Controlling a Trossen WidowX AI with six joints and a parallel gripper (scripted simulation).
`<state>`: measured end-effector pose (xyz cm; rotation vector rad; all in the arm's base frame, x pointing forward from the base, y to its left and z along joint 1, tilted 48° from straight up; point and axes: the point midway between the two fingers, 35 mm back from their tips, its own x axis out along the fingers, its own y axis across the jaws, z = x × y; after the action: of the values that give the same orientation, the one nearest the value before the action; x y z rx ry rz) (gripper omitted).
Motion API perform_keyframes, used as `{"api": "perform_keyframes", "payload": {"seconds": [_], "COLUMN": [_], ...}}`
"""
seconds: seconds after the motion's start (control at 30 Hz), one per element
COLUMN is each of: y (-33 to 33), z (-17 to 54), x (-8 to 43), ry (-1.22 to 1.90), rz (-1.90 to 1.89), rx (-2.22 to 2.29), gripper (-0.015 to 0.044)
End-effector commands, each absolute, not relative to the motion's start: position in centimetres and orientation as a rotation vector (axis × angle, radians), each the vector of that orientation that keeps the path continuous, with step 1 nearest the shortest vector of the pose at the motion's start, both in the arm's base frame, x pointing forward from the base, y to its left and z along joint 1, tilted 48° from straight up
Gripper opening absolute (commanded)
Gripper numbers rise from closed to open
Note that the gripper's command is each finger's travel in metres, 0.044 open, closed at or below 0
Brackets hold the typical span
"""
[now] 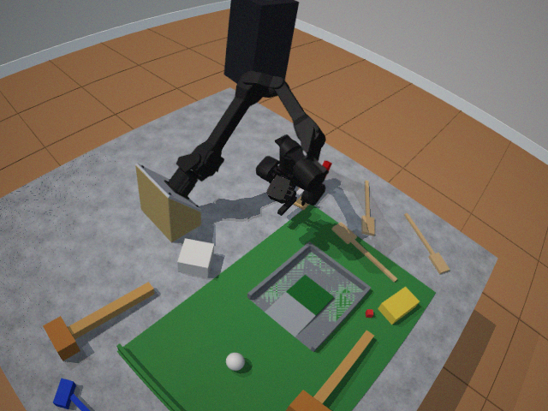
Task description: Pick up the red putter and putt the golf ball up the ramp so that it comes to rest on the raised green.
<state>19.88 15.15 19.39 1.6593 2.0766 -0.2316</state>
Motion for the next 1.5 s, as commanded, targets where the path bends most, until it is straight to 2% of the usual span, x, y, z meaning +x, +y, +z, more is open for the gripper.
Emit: {"api": "perform_keyframes", "payload": {"seconds": [0.0,1.27,1.47], "y": [15.8,20.2,20.1], "z": [18.8,15.0,15.3], "x": [19.7,19.1,19.2], "ry": [2.084,2.085,2.086], "rz": [-0.236,-0.232,-0.223], "rx": [1.665,1.667,1.667], "gripper": [0.044,0.044,0.0282]}}
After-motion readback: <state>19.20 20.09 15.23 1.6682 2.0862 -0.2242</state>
